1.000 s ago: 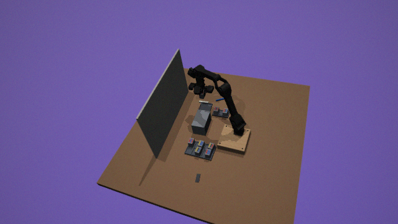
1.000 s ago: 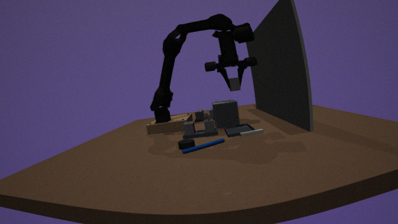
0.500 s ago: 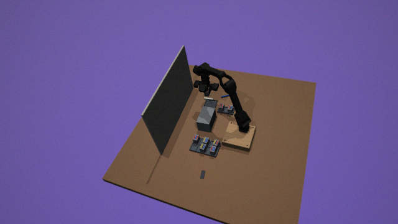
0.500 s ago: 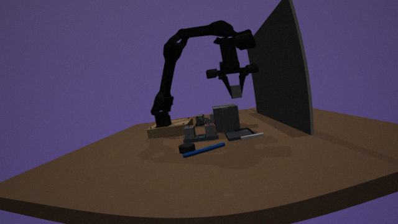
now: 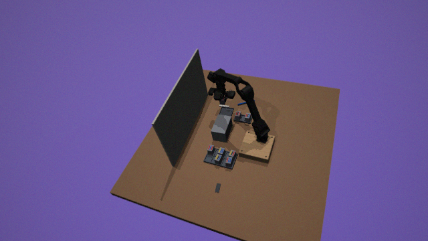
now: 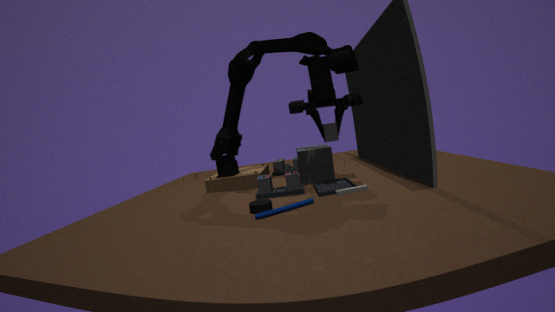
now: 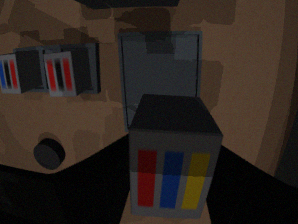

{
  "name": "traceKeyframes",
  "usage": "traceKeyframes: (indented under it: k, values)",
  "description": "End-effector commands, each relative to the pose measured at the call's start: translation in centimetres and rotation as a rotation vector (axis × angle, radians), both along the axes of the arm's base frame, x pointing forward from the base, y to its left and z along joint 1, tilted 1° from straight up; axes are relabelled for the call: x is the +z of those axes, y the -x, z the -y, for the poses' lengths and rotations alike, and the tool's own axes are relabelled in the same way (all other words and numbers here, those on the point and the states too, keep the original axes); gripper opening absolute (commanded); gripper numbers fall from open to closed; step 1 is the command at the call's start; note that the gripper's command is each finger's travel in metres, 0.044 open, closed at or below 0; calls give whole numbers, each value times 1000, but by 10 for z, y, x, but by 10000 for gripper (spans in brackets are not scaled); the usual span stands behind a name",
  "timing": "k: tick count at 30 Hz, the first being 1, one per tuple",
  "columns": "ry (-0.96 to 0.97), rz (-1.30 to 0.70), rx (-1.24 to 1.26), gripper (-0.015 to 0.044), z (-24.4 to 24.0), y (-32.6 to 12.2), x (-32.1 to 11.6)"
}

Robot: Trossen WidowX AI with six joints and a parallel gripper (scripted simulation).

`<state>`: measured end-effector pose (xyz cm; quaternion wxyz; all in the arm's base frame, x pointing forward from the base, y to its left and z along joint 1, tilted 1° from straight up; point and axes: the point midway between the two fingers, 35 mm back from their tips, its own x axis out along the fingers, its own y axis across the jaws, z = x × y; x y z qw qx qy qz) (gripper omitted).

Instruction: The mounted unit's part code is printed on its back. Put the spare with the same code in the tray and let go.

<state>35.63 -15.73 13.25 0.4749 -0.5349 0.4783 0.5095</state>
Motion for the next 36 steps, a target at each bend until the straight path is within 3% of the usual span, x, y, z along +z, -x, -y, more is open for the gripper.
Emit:
traceKeyframes:
  k: [1,36]
  values:
    - [1,-4,4,0,1,0,-5]
    - [1,-4,4,0,2,-2,-32]
